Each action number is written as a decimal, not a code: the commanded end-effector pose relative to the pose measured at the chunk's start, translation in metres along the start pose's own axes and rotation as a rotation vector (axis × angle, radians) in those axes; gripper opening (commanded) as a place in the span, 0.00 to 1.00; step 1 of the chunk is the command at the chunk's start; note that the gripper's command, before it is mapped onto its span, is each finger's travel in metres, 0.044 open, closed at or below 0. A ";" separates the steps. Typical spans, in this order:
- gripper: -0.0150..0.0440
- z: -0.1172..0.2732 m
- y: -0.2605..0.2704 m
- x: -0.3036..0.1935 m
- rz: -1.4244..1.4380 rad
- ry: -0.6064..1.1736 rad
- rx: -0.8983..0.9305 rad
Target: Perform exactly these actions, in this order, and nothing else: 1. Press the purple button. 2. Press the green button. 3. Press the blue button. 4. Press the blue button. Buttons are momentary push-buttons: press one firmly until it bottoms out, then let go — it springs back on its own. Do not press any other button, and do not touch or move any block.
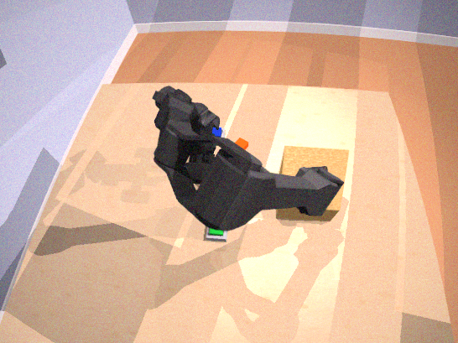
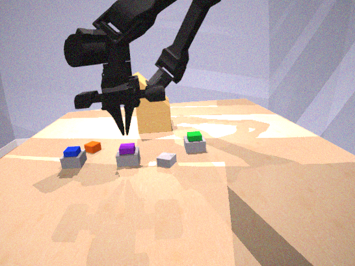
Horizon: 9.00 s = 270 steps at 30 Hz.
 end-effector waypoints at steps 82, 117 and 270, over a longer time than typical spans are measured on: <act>0.29 -0.031 0.151 -0.063 0.013 -0.003 -0.002; 0.29 0.080 -0.051 0.023 0.002 -0.007 -0.036; 0.93 0.059 0.230 -0.027 0.000 -0.009 -0.024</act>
Point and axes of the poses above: the point midway between the two fingers, 35 mm back from their tips, its own z axis back along the fingers, its own y axis across the jaws, x = y × z, the point moved 1 cm from there along z, back along the fingers, and after that the axes turned 8 degrees about -z, right-handed, at the moved point
